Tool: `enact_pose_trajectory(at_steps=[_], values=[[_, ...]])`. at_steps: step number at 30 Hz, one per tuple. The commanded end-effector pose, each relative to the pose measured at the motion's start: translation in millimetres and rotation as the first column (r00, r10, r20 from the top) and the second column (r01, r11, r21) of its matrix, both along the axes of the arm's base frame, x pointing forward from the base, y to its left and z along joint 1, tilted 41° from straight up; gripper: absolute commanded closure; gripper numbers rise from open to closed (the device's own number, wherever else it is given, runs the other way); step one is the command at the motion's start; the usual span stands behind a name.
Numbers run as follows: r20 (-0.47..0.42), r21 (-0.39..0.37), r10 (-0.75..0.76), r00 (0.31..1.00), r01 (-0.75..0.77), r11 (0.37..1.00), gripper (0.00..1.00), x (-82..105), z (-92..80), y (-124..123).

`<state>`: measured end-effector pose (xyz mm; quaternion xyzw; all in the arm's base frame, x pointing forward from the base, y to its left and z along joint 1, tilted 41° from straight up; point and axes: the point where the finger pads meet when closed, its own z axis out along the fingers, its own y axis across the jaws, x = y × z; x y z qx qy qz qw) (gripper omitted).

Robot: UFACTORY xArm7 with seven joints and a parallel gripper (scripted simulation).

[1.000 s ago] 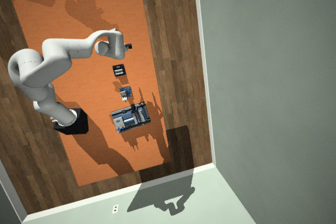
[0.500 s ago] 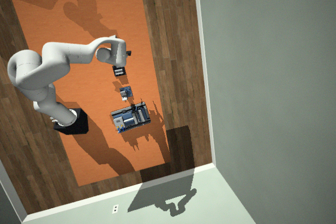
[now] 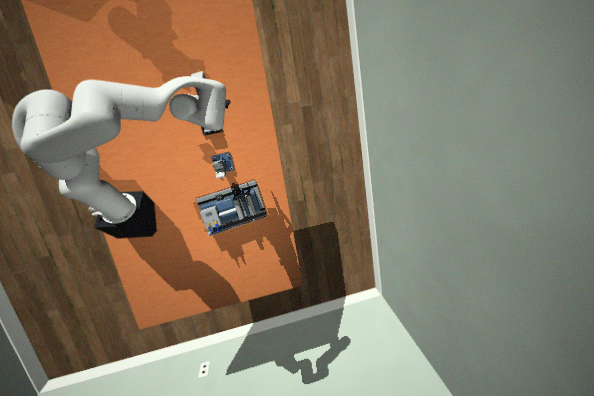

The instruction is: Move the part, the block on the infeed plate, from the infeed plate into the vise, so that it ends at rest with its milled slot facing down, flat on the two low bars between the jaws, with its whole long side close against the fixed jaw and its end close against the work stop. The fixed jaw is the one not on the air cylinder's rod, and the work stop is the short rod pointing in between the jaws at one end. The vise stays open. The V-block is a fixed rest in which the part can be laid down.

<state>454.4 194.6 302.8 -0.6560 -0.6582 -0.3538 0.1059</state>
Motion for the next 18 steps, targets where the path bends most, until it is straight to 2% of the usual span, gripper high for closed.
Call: enact_pose_trajectory(at_steps=[1, 11, 13, 18], values=[[-0.024, -0.005, 0.008, 1.0, -0.008, 1.0, 0.0, -8.2, -3.0, -16.4], [-0.024, -0.005, 0.008, 1.0, -0.008, 1.0, 0.0, -8.2, -3.0, -16.4], [-0.087, -0.001, 0.028, 0.996, -0.029, 1.0, 0.0, -28.9, -9.0, -45.8], [-0.087, -0.001, 0.028, 0.996, -0.029, 1.0, 0.0, -28.9, -9.0, -45.8]])
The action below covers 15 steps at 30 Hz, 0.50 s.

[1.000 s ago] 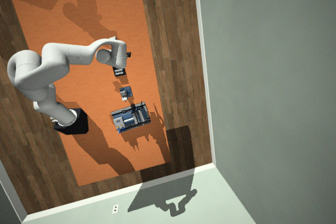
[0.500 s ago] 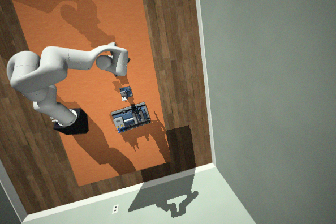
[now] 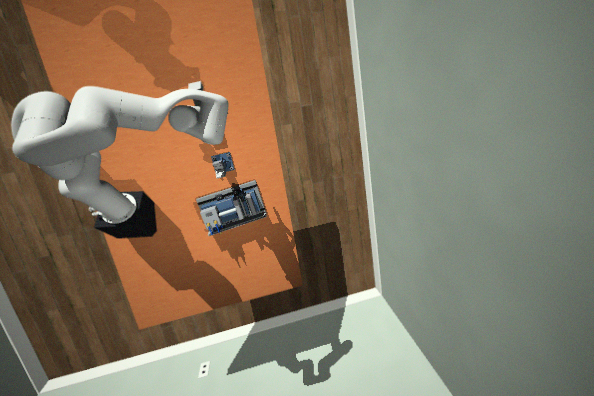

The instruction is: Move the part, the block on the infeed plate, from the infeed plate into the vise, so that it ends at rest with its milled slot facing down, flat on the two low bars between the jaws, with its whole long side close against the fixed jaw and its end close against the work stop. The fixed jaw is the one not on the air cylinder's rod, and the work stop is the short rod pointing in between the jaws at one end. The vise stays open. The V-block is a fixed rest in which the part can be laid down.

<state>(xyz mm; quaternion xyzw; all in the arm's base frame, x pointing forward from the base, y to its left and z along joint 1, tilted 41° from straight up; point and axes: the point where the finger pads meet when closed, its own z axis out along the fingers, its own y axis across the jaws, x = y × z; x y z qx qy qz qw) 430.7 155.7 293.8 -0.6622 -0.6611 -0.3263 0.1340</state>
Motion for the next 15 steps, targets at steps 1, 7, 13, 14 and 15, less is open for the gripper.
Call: enact_pose_trajectory(at_steps=[1, 7, 13, 14, 15], values=[[-0.011, 0.0, 0.007, 1.0, -0.007, 1.0, 0.0, -5.2, 0.0, -6.9], [-0.036, 0.005, 0.015, 0.999, -0.015, 1.0, 0.0, -14.1, -1.6, -18.1], [-0.036, 0.005, 0.015, 0.999, -0.015, 1.0, 0.0, -14.1, -1.6, -18.1], [-0.036, 0.005, 0.015, 0.999, -0.015, 1.0, 0.0, -14.1, -1.6, -18.1], [-0.036, 0.005, 0.015, 0.999, -0.015, 1.0, 0.0, -14.1, -1.6, -18.1]])
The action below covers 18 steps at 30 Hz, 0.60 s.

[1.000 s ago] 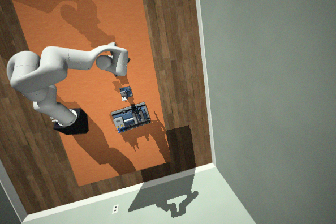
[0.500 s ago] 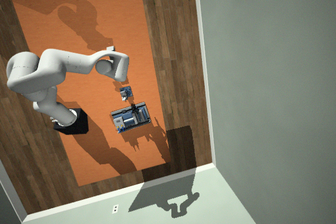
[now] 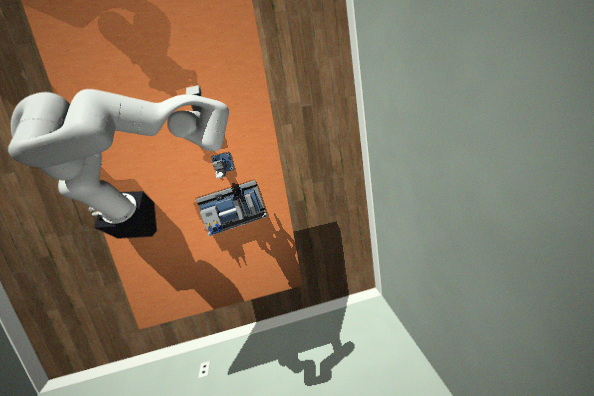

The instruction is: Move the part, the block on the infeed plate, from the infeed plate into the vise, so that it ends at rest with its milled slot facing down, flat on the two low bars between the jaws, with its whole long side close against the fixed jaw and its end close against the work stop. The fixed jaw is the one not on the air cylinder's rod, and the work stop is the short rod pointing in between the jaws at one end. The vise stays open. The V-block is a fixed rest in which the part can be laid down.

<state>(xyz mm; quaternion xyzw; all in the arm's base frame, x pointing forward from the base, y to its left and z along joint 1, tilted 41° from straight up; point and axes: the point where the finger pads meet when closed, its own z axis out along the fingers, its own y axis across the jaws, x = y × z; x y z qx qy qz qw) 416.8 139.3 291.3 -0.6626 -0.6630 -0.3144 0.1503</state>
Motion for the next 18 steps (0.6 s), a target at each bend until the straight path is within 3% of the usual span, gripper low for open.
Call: enact_pose_trajectory(at_steps=[1, 3, 13, 18], values=[[0.001, 0.0, -0.001, 1.0, 0.001, 1.0, 0.0, -0.2, 1.0, -1.7], [-0.039, 0.011, 0.011, 0.999, -0.01, 1.0, 0.0, -14.5, -0.4, -18.3], [-0.039, 0.011, 0.011, 0.999, -0.01, 1.0, 0.0, -14.5, -0.4, -18.3], [-0.063, 0.02, 0.018, 0.998, -0.017, 1.0, 0.0, -23.8, -0.6, -28.2]])
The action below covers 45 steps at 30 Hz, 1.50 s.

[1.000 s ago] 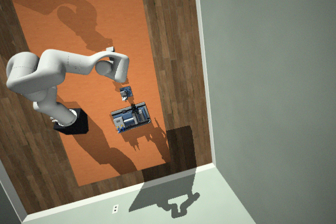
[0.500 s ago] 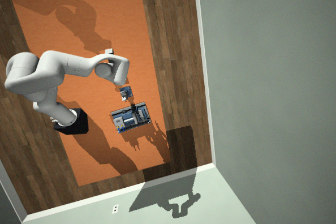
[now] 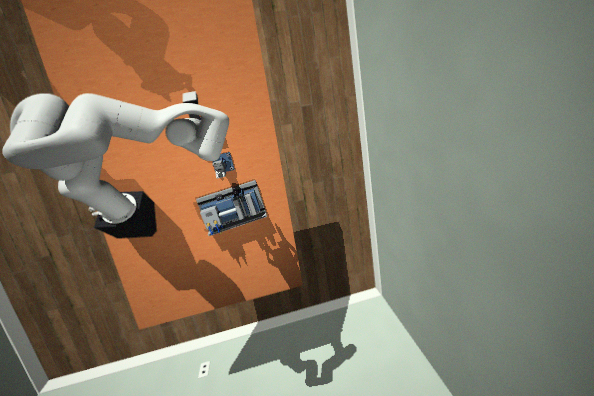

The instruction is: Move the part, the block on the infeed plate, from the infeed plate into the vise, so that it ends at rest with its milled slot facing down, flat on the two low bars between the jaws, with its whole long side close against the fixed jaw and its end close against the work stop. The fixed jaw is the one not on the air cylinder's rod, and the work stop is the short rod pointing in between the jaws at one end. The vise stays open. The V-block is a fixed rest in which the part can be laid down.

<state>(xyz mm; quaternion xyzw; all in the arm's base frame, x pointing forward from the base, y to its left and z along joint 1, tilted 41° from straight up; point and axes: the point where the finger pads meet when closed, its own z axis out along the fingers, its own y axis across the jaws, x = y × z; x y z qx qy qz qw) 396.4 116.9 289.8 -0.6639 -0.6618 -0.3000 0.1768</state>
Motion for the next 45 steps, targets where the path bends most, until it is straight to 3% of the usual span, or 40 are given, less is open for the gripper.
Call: enact_pose_trajectory(at_steps=[1, 22, 23, 45], values=[[-0.008, 0.003, 0.0, 1.0, 0.0, 1.0, 0.0, -3.3, 0.9, -5.8], [-0.023, 0.01, 0.004, 1.0, -0.004, 1.0, 0.0, -9.4, 1.0, -11.9], [-0.023, 0.01, 0.004, 1.0, -0.004, 1.0, 0.11, -9.4, 1.0, -11.9], [-0.023, 0.01, 0.004, 1.0, -0.004, 1.0, 0.11, -9.4, 1.0, -11.9]])
